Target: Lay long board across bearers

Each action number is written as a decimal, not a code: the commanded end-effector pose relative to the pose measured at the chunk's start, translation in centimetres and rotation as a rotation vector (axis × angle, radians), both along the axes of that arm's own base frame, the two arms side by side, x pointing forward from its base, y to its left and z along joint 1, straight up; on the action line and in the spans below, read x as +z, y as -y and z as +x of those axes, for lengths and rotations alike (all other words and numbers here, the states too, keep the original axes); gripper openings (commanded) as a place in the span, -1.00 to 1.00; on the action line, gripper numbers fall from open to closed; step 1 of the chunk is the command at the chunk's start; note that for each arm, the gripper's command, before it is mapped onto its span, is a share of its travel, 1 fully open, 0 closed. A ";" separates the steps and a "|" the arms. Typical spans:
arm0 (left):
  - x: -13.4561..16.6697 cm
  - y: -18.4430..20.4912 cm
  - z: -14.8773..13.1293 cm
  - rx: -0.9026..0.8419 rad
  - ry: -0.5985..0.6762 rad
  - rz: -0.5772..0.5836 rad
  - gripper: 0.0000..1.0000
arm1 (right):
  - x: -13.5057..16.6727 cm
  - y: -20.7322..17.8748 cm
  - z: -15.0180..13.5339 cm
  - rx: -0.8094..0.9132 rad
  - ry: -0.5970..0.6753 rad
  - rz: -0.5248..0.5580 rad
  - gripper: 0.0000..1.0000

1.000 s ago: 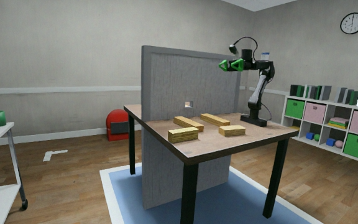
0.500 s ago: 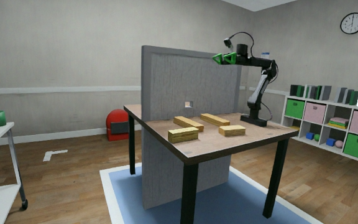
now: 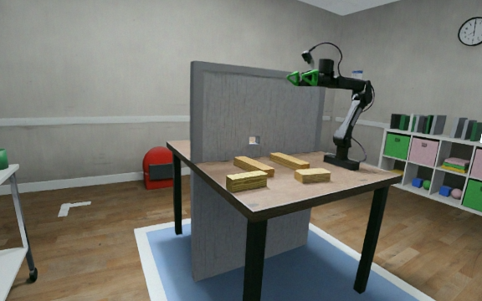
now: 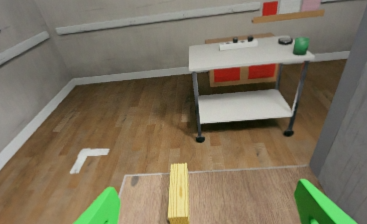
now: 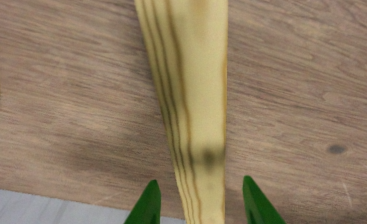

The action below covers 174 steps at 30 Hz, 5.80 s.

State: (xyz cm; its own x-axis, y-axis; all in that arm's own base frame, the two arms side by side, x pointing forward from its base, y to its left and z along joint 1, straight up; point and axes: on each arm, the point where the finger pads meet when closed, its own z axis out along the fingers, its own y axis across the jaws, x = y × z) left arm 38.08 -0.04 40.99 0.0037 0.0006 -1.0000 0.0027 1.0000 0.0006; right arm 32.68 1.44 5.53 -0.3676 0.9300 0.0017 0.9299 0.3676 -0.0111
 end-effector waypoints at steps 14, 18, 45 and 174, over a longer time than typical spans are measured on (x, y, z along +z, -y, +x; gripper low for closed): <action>3.1 -0.2 -0.6 0.008 0.074 -0.008 1.00 | -2.2 -0.4 1.2 0.020 0.060 0.007 -0.04; 3.1 -0.2 -0.6 0.008 0.074 -0.008 1.00 | -3.5 0.1 0.9 0.005 0.040 0.010 -0.04; 3.1 -0.2 -0.6 0.008 0.074 -0.008 1.00 | -2.3 0.0 2.4 0.003 0.100 0.001 -1.00; 3.1 -0.2 -0.6 0.008 0.074 -0.008 1.00 | -0.5 0.6 0.9 0.041 0.962 0.325 -1.00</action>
